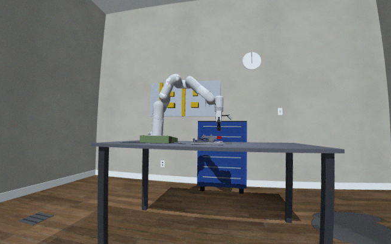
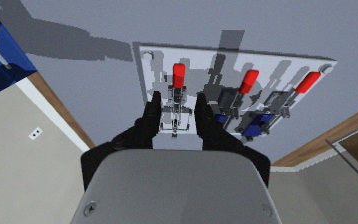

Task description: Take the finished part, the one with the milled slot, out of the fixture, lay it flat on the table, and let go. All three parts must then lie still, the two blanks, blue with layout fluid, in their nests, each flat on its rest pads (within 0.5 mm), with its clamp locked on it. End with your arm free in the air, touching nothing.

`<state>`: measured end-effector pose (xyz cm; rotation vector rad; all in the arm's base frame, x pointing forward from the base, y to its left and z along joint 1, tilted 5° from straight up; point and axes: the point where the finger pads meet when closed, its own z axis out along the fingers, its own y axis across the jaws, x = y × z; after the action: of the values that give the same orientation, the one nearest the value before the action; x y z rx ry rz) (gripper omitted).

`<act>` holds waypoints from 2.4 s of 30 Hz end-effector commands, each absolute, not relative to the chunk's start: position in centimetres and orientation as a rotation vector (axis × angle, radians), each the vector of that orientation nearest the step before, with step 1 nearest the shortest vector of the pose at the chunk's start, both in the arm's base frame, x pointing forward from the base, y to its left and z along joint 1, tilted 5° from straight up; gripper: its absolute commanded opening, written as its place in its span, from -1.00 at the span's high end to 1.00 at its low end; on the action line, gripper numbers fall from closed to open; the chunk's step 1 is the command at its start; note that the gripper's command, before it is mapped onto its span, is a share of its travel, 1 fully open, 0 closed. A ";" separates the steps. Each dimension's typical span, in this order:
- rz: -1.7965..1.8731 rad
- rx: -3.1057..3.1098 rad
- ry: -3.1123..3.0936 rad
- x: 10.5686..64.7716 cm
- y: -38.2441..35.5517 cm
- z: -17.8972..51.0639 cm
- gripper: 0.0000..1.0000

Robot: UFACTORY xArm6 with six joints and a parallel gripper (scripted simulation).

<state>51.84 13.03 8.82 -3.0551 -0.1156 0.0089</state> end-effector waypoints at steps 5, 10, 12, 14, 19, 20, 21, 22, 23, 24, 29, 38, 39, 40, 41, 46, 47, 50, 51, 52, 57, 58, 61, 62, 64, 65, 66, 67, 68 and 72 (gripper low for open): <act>0.001 -3.054 -0.116 52.0 13.2 6.9 0.05; 0.001 -3.054 -0.116 52.0 13.4 5.3 0.05; 0.001 -3.054 -0.116 52.0 13.4 4.9 0.05; 0.001 -3.054 -0.116 52.0 13.4 4.5 0.05; 0.001 -3.054 -0.116 52.0 13.5 4.3 0.05; 0.001 -3.054 -0.116 52.0 13.5 4.3 0.05; 0.001 -3.054 -0.116 52.0 13.5 4.3 0.05; 0.001 -3.054 -0.116 52.0 13.5 4.3 0.05; 0.001 -3.054 -0.116 52.0 13.5 4.3 0.05; 0.001 -3.054 -0.116 52.0 13.5 4.3 0.05; 0.001 -3.054 -0.116 52.0 13.5 4.3 0.05; 0.001 -3.054 -0.116 52.0 13.5 4.2 0.05; 0.001 -3.054 -0.116 52.0 13.5 4.1 0.05; 0.001 -3.054 -0.116 52.0 13.5 4.0 0.05; 0.001 -3.054 -0.116 52.0 13.5 3.8 0.05; 0.001 -3.054 -0.116 52.1 13.6 2.9 0.05; 0.001 -3.054 -0.116 52.1 13.6 2.7 0.05; 0.001 -3.054 -0.116 52.1 13.7 2.2 0.05; 0.001 -3.054 -0.116 52.1 13.7 2.0 0.05; 0.001 -3.054 -0.116 52.1 13.7 1.9 0.05; 0.001 -3.054 -0.116 52.1 13.7 1.7 0.05; 0.001 -3.054 -0.116 52.1 13.7 1.6 0.05; 0.001 -3.054 -0.116 52.2 13.7 1.6 0.05; 0.001 -3.054 -0.116 52.2 13.7 1.6 0.05; 0.001 -3.054 -0.116 52.2 13.7 1.6 0.05; 0.001 -3.054 -0.116 52.2 13.7 1.6 0.05; 0.001 -3.054 -0.116 52.2 13.7 1.6 0.05; 0.001 -3.054 -0.116 52.2 13.7 1.6 0.05; 0.001 -3.054 -0.116 52.2 13.7 1.6 0.05; 0.001 -3.054 -0.116 52.2 13.7 1.6 0.05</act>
<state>51.99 13.71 1.43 -3.0550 -0.1156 0.0084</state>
